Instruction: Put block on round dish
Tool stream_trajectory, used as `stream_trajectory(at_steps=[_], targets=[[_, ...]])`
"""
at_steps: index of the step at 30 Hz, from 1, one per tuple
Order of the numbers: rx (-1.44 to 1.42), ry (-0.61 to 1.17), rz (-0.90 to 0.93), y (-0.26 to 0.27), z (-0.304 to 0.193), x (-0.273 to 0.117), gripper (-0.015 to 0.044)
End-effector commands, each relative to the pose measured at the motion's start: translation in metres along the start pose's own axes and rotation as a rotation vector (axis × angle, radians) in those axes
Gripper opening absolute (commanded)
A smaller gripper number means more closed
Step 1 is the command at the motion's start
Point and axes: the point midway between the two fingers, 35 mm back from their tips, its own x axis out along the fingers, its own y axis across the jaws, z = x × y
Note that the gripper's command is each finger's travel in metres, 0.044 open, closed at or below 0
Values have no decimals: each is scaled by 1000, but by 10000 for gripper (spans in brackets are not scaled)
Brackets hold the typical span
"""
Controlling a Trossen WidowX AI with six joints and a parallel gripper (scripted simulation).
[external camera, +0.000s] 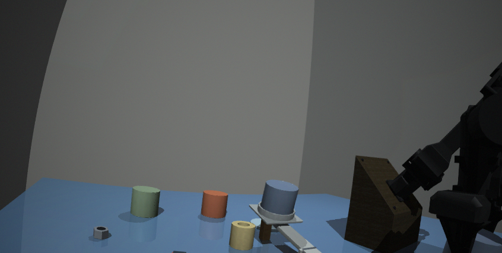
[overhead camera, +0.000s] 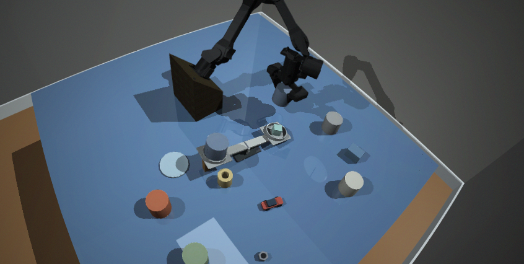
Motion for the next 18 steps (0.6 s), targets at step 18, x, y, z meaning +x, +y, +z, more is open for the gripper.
stream_trajectory(at_steps=[18], targets=[[5,-2,-11,2,1,44,0]])
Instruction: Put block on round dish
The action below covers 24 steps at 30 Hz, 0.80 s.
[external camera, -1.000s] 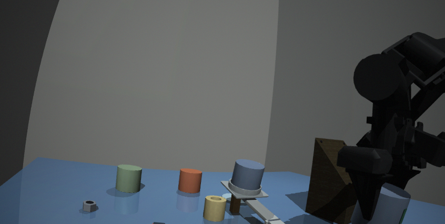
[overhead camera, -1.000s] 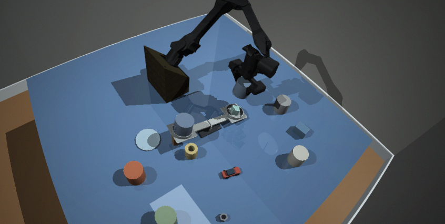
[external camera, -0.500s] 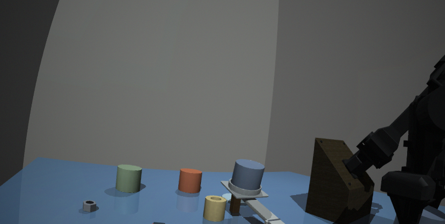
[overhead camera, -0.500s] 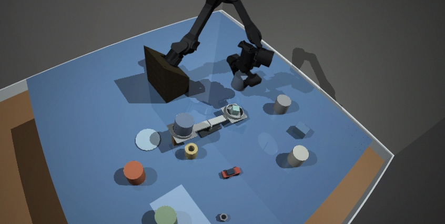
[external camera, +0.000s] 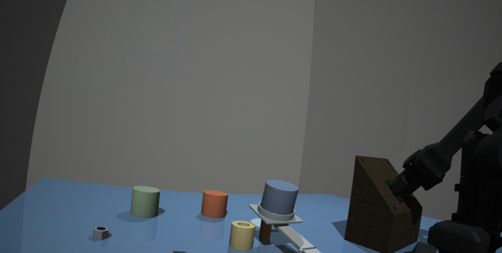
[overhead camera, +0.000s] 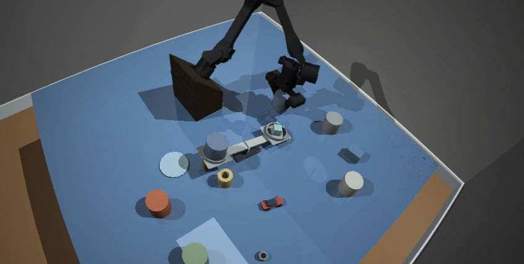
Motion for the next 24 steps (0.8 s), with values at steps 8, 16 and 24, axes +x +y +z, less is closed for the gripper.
stream_trajectory(at_steps=[8,16,24], targets=[[10,7,4,0,-2,18,0],[-1,-2,-1,0,1,13,184],[-1,-2,-1,0,1,13,394]])
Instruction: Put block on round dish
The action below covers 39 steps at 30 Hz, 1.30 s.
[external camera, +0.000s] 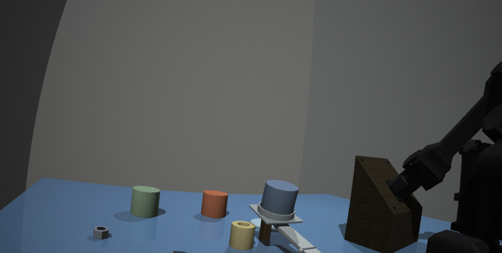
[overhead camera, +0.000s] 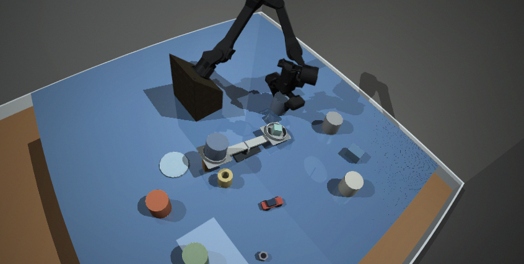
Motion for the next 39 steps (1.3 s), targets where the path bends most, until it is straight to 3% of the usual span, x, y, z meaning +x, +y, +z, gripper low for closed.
stream_trajectory(at_steps=[1,5,10,17,29,39], targets=[[-3,0,-1,0,0,-3,420],[7,10,3,-1,-2,-50,440],[8,10,3,0,-2,-53,440],[145,22,-23,-37,-25,-61,260],[544,17,-5,-102,-94,-61,260],[566,15,-4,-105,-98,-46,260]])
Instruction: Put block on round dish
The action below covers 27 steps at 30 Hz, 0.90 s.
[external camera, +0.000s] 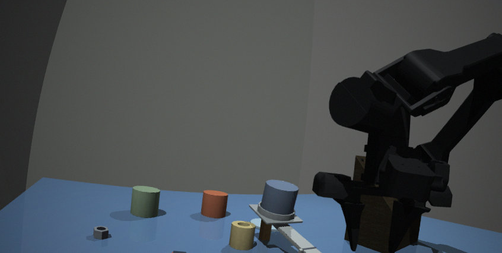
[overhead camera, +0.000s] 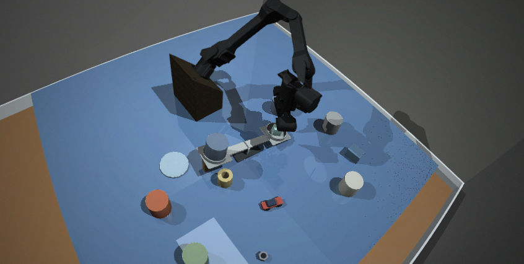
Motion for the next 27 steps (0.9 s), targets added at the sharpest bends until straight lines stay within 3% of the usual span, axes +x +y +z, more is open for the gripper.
stream_trajectory(at_steps=[1,27], targets=[[14,9,18,2,-3,11,260],[14,7,19,3,-3,48,260]])
